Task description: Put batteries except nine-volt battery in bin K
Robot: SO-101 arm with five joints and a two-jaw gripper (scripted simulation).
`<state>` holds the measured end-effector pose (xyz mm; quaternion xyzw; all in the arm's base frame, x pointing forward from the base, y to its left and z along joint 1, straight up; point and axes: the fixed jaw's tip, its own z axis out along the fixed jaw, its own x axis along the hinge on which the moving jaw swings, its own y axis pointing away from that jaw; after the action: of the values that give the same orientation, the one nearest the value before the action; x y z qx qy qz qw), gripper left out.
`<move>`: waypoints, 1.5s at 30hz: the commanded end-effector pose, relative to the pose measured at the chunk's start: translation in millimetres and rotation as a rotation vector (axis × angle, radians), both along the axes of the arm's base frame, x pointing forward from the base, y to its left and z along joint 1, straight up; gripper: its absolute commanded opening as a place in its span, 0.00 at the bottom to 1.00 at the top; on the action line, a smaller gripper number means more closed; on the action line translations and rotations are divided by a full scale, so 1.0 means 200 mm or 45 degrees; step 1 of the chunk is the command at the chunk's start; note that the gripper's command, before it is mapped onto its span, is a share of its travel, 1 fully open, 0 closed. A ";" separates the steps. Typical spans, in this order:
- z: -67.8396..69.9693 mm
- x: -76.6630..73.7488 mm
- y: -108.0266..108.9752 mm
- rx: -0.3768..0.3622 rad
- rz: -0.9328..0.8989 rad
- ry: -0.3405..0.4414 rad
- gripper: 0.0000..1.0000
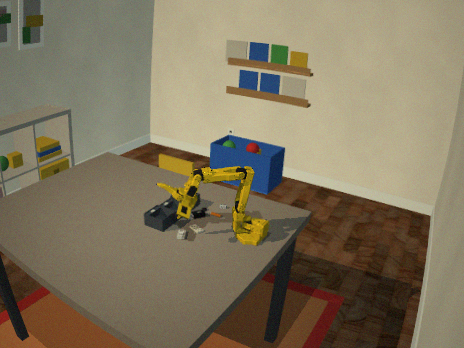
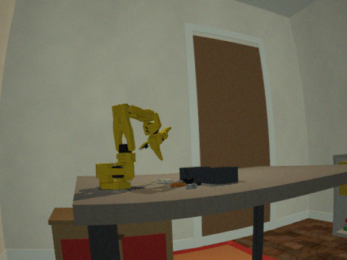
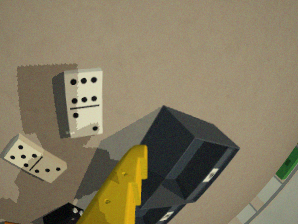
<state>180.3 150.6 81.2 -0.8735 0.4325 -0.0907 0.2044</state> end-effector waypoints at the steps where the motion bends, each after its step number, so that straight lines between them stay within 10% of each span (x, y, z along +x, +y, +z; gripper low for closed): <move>1: 0.06 0.01 -0.02 0.036 -0.009 -0.050 1.00; 45: -0.06 -0.14 -0.22 -0.106 -0.122 0.151 1.00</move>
<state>149.9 108.2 61.8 -0.8717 0.4719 -0.0579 0.1189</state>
